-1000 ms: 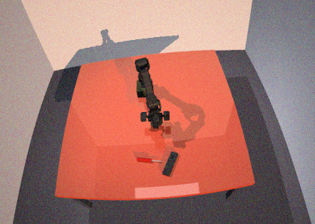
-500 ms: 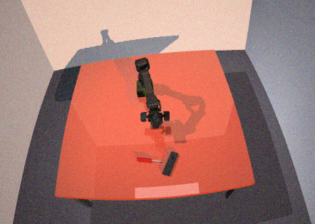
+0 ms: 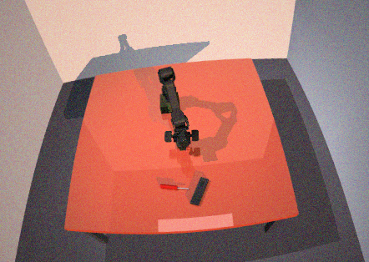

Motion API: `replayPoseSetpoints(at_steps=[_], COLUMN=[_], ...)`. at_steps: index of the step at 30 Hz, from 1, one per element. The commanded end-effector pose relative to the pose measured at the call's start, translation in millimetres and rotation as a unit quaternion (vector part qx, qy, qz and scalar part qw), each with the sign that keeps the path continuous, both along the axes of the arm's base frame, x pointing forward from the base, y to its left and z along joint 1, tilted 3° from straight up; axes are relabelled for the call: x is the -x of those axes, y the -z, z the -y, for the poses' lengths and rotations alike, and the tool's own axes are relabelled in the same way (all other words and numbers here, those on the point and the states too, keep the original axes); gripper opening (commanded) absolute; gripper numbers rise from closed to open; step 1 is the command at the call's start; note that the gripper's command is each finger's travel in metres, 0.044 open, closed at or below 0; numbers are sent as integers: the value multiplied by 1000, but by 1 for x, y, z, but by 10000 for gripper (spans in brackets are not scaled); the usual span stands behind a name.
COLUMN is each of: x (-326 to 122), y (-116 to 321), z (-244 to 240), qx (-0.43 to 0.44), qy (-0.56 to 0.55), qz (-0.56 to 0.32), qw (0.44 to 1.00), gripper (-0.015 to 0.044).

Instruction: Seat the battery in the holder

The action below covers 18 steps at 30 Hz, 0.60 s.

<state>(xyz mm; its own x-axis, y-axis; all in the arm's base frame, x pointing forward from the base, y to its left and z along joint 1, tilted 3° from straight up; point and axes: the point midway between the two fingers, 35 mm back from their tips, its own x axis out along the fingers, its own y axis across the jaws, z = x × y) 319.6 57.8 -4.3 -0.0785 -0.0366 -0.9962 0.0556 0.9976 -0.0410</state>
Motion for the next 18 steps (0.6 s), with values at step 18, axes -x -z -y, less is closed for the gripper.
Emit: replayPoseSetpoints(at_steps=[18], x=[9], y=[1], z=[0], qx=[0], qy=[2], qz=[2], qw=[1000], gripper=[81])
